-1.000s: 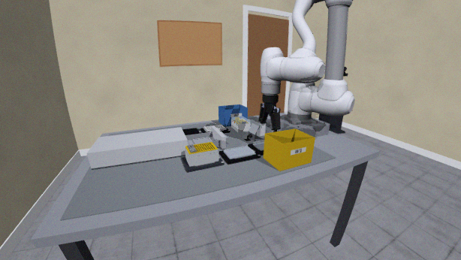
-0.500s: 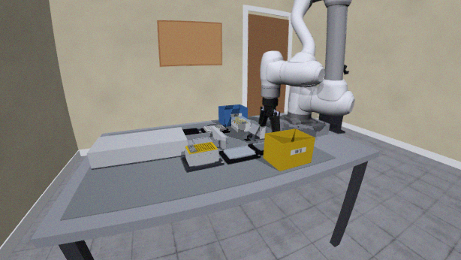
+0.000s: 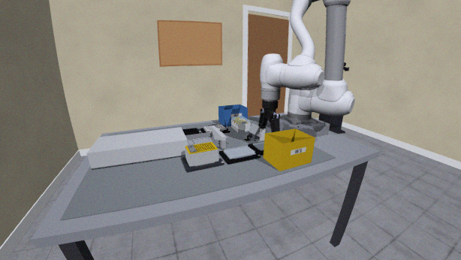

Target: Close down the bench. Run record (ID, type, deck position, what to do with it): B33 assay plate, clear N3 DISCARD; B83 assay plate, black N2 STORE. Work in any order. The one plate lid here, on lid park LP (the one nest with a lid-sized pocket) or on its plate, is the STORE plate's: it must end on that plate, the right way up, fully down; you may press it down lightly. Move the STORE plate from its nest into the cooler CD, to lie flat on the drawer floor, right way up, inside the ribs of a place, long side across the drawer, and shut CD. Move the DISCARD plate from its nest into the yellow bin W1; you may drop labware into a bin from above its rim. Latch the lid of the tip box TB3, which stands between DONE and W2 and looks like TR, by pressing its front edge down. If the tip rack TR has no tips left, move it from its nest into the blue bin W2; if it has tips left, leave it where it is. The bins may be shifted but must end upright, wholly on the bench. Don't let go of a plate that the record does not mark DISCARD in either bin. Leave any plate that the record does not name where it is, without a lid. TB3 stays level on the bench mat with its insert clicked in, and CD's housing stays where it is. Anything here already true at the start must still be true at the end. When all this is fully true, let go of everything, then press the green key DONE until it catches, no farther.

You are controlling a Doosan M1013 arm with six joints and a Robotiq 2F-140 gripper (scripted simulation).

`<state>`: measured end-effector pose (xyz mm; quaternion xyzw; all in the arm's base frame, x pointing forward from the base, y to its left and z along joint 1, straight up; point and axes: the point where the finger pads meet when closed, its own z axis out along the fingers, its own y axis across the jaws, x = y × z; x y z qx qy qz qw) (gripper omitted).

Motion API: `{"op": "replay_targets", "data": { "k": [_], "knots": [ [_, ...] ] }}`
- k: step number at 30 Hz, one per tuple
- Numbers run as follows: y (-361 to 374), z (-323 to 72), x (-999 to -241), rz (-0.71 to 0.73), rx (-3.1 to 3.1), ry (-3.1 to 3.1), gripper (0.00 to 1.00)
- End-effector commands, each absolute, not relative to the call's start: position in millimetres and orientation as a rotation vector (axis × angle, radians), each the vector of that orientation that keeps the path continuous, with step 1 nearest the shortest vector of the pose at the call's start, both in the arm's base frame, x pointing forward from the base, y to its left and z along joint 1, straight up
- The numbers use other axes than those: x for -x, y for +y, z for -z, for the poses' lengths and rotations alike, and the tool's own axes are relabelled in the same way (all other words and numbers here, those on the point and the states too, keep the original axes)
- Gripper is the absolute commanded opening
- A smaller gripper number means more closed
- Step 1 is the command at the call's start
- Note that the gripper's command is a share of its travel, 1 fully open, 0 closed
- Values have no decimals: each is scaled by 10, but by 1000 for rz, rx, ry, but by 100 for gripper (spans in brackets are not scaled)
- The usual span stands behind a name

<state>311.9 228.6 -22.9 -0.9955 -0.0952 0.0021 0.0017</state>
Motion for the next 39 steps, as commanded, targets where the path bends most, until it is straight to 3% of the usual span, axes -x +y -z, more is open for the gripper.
{"op": "replay_targets", "data": {
  "k": [1,14,39],
  "knots": [
    [2287,280,-3119,-7,3124,-299,66],
    [2287,320,-3119,-7,3124,-299,66],
    [2287,320,-3119,-7,3124,-299,55]
  ]
}}
